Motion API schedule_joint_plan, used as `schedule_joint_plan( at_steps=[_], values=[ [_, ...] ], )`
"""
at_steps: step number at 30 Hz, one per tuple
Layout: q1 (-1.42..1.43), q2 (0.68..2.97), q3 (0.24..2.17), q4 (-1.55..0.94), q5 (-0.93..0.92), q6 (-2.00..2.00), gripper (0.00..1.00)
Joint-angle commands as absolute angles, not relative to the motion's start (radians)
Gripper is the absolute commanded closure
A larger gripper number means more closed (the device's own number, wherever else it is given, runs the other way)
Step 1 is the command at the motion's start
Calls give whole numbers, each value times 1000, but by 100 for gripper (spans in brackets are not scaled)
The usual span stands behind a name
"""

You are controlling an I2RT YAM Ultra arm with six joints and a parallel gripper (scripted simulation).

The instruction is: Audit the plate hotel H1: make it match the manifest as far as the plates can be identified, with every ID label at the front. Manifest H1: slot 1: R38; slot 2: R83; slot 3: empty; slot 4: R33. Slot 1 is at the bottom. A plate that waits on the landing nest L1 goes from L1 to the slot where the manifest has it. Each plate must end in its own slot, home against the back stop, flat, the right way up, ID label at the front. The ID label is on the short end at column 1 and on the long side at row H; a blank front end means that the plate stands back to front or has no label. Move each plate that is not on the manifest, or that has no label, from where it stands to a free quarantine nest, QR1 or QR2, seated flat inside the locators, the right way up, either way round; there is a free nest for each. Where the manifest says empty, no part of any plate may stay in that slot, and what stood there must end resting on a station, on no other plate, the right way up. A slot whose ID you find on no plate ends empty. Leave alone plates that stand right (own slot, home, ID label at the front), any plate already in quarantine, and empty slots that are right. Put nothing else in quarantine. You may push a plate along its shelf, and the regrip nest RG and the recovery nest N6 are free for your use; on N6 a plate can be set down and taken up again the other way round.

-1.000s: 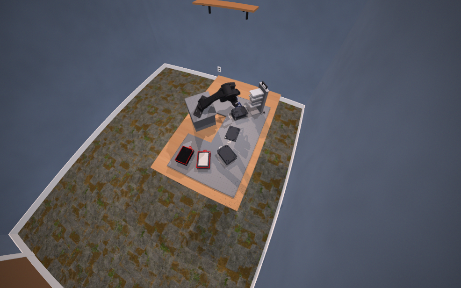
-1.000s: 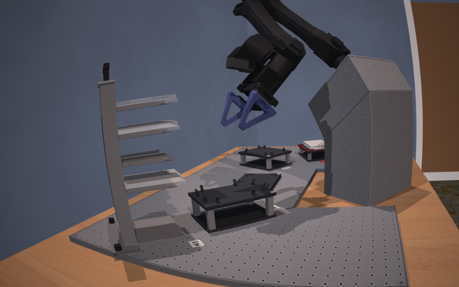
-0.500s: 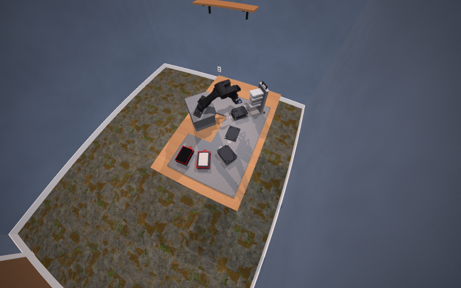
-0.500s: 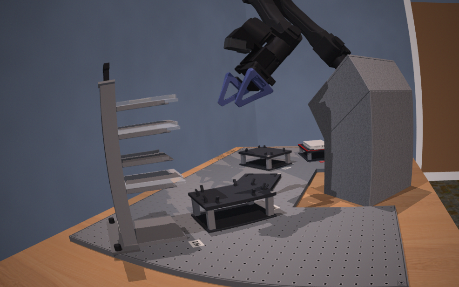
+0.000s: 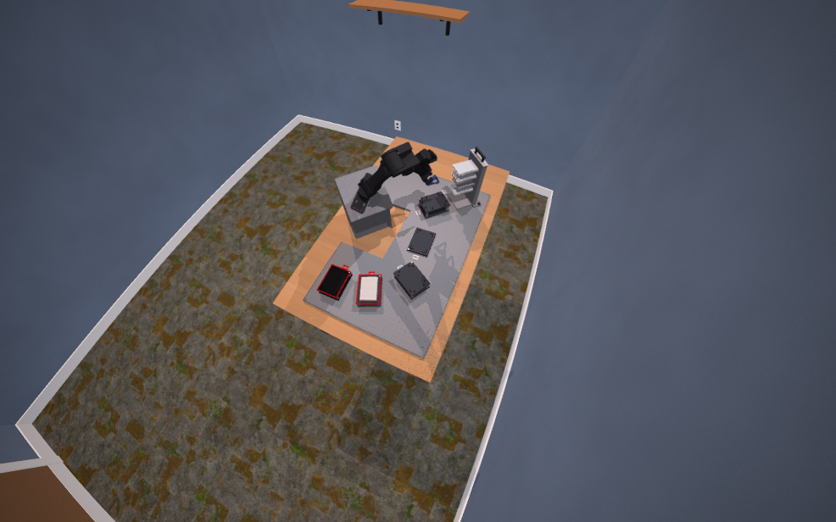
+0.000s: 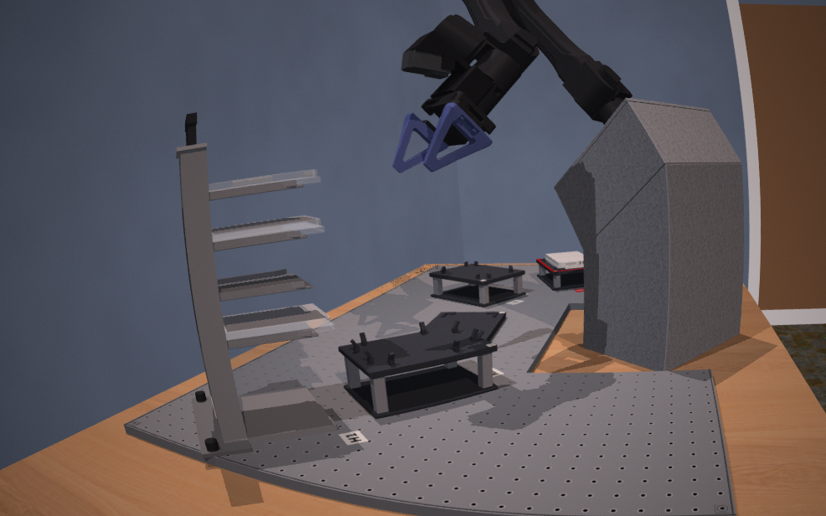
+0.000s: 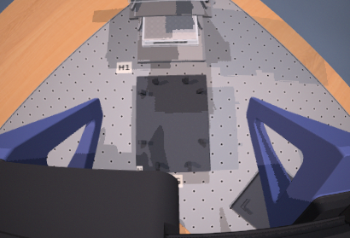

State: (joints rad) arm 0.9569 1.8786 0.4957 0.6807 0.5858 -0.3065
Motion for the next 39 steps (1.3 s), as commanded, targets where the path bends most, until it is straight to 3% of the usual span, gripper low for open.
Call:
schedule_joint_plan(
  at_steps=[1,20,39],
  values=[
    [974,1884,488,640,588,-295,0],
    [845,2111,490,944,500,-387,0],
    [839,2132,545,896,491,-394,0]
  ],
)
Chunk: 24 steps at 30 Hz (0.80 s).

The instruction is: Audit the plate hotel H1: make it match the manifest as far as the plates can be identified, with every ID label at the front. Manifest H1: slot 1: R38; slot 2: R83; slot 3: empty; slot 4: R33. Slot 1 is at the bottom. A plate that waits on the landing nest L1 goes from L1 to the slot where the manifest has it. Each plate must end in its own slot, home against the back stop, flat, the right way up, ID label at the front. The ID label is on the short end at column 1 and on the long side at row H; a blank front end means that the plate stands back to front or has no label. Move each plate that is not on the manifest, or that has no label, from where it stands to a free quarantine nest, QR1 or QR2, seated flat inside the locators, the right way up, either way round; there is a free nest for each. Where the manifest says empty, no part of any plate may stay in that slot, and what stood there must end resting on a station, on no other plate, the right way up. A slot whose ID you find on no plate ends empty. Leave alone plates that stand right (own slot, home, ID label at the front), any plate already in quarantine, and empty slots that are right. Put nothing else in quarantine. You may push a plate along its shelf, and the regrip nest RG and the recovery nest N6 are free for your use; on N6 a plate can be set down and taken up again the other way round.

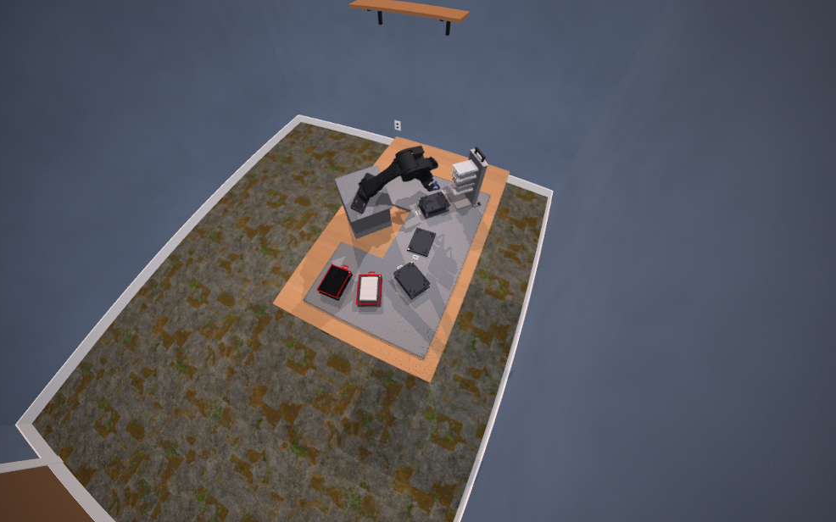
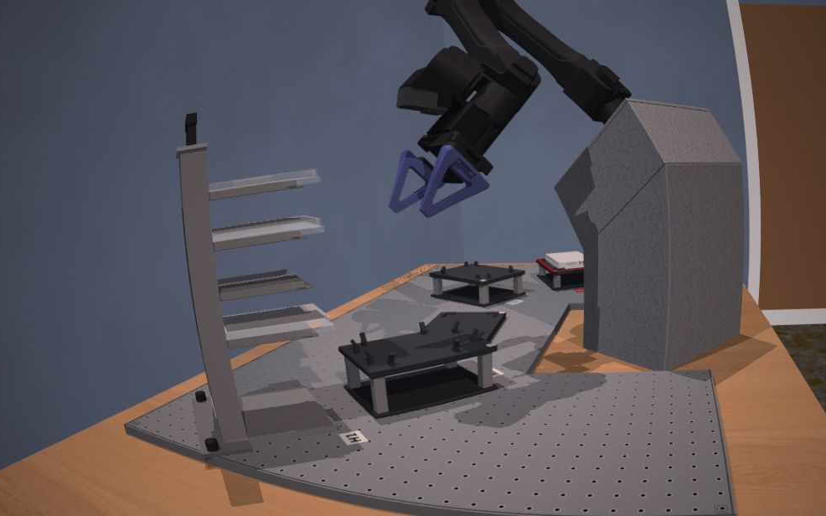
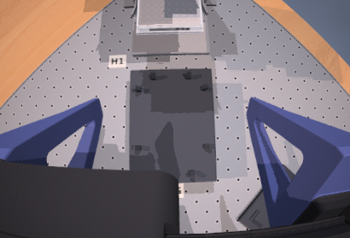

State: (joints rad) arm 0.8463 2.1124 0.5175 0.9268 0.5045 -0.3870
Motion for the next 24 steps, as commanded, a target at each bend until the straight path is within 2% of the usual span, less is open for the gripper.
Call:
schedule_joint_plan(
  at_steps=[1,24],
  values=[
    [841,2133,551,893,491,-394,0],
    [836,2167,667,814,483,-401,0]
  ],
)
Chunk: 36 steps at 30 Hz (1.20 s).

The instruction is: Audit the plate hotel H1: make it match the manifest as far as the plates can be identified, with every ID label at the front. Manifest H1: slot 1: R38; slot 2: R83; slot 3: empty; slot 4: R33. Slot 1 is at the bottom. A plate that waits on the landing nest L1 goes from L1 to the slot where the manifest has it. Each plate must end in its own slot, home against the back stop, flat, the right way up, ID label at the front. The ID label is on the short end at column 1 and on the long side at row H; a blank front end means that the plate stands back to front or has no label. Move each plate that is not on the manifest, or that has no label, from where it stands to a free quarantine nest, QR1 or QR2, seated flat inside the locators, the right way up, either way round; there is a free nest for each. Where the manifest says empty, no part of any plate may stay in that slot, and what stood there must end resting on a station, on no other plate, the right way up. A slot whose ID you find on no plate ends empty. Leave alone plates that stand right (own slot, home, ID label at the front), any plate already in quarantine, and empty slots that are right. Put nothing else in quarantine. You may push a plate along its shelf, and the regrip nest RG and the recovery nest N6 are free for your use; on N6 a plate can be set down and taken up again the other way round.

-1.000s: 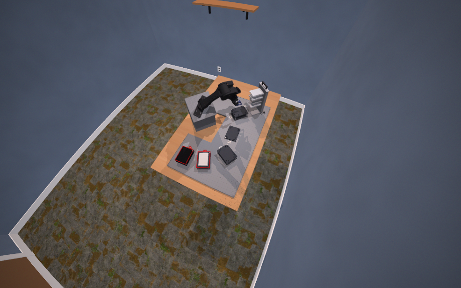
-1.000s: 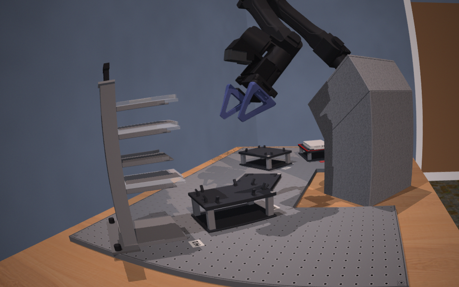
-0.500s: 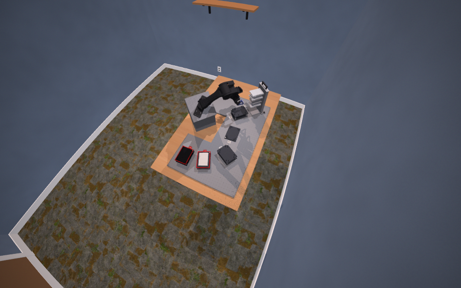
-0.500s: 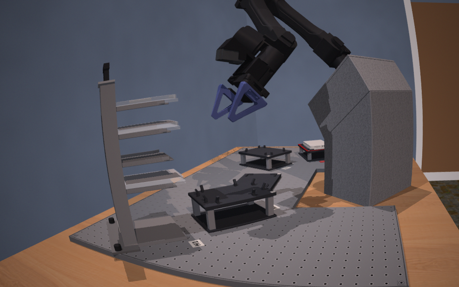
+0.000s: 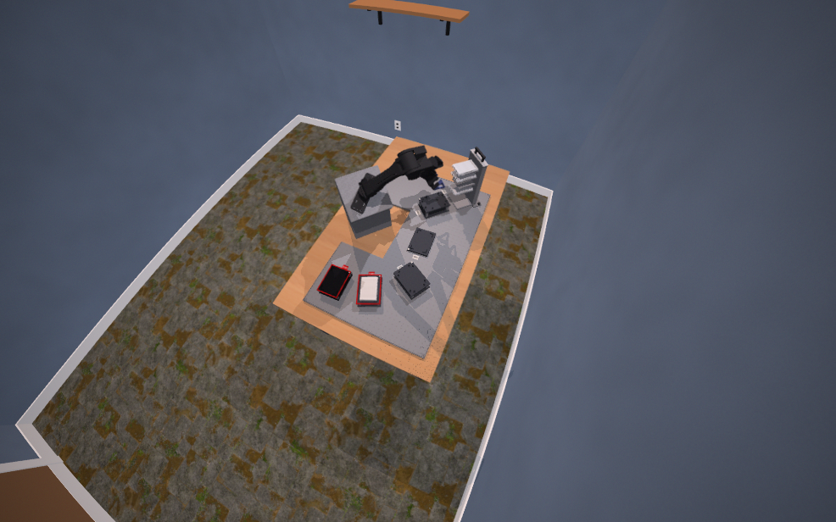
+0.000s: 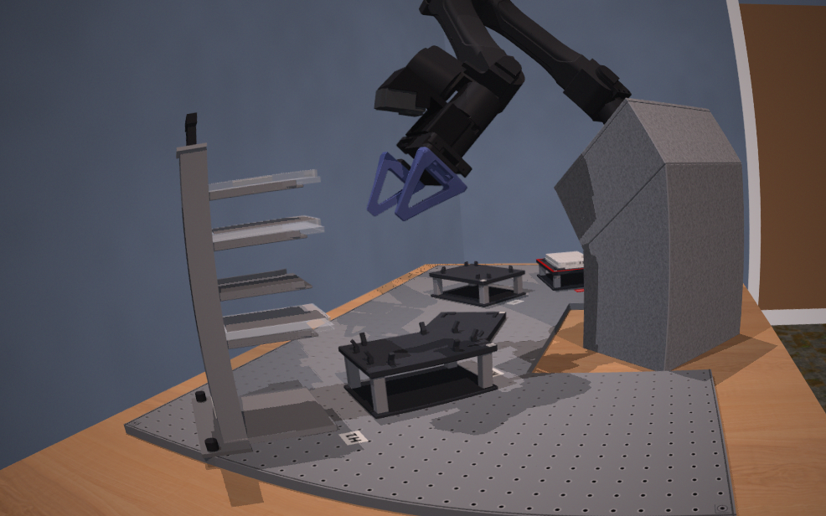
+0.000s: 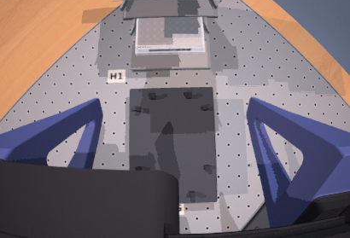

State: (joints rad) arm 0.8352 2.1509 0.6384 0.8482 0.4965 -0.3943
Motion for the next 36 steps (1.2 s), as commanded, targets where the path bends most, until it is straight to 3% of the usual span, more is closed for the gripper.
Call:
schedule_joint_plan(
  at_steps=[1,36],
  values=[
    [834,2169,673,810,483,-401,0],
    [825,2229,847,701,475,-409,0]
  ],
)
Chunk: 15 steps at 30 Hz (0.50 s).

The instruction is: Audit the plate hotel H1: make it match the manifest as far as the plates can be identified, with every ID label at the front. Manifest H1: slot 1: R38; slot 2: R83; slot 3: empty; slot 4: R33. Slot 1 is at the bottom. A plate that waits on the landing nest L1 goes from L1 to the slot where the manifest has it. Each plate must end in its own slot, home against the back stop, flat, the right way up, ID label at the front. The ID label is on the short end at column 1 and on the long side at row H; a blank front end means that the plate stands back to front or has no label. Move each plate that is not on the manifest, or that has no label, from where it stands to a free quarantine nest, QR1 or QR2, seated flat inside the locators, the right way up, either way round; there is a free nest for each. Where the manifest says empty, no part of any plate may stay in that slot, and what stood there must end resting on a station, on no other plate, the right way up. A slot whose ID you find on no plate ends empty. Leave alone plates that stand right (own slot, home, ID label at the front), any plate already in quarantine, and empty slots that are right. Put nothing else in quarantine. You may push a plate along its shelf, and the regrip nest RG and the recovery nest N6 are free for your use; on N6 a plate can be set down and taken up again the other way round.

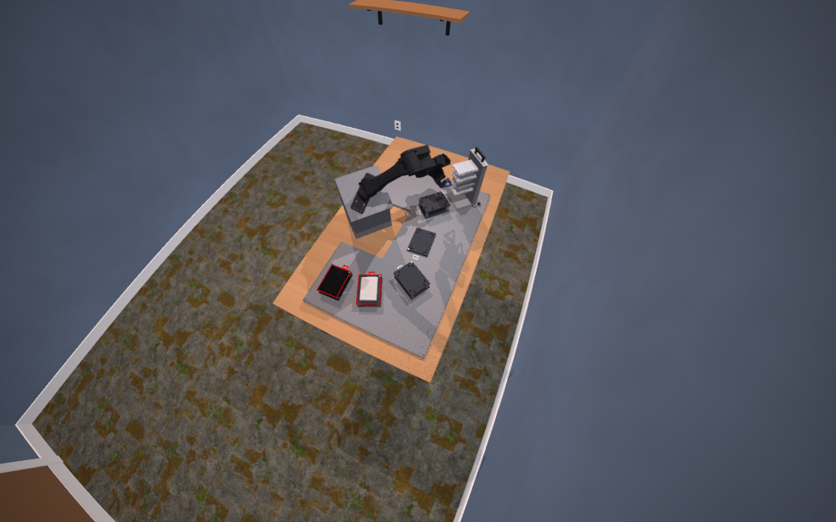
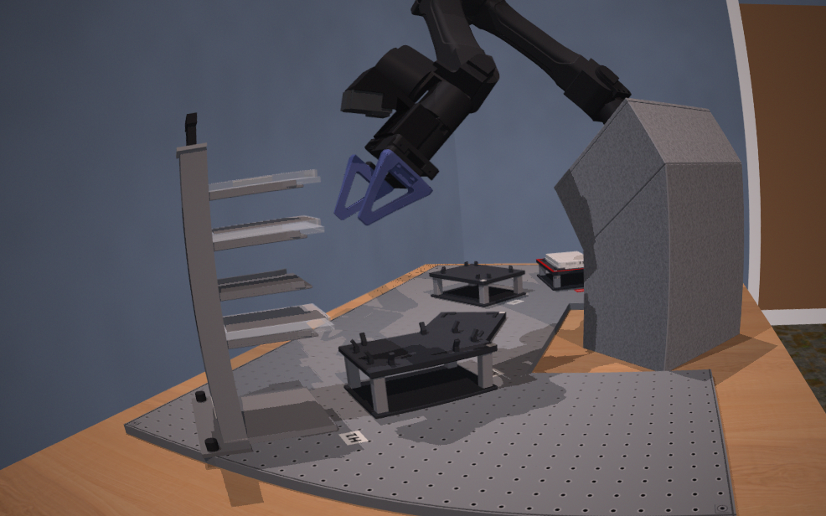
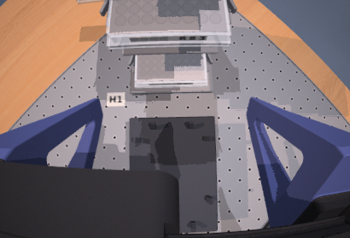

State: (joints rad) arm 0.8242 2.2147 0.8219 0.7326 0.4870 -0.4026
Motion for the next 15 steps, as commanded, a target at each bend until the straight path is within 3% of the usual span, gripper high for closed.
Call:
schedule_joint_plan(
  at_steps=[1,15],
  values=[
    [825,2229,847,701,475,-409,0],
    [818,2261,931,651,471,-412,0]
  ],
)
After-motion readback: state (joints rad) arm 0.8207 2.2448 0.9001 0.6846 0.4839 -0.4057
